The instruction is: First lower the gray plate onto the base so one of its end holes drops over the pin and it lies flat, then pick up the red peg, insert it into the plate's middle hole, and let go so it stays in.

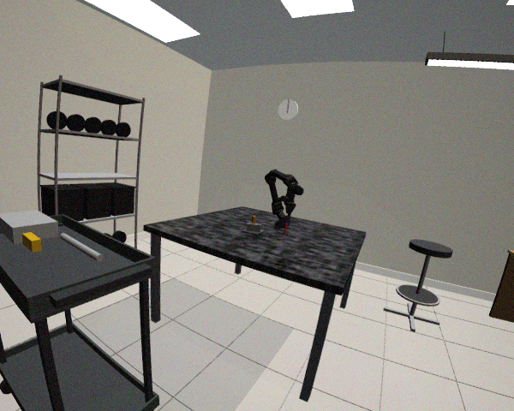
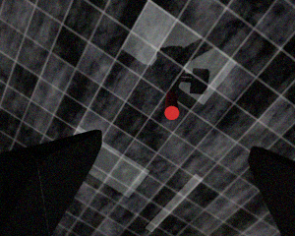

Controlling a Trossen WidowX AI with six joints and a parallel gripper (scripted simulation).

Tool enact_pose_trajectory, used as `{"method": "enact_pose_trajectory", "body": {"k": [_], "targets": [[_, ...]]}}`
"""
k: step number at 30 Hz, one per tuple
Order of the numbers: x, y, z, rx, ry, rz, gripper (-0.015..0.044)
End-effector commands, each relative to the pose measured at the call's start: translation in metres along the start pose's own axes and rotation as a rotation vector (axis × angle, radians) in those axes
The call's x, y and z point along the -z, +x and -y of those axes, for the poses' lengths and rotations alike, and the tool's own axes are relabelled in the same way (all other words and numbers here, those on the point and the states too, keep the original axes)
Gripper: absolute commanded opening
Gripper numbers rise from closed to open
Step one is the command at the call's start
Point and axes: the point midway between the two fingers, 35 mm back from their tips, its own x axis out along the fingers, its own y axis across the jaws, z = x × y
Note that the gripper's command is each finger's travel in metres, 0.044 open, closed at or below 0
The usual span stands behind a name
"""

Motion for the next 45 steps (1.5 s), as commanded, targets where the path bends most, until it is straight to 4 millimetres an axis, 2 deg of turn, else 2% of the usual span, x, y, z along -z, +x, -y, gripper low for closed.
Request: {"method": "enact_pose_trajectory", "body": {"k": [1,3,6,10,13,45], "targets": [[0.001,0.003,0.001,0.009,0.028,-0.006,0.044],[0.001,0.011,0.0,0.008,0.028,-0.006,0.044],[0.001,0.036,0.001,0.008,0.028,-0.005,0.044],[0.001,0.04,0.001,0.008,0.028,-0.005,0.044],[0.001,0.052,0.001,0.008,0.029,-0.005,0.044],[0.0,0.1,0.0,0.008,0.029,-0.003,0.044]]}}
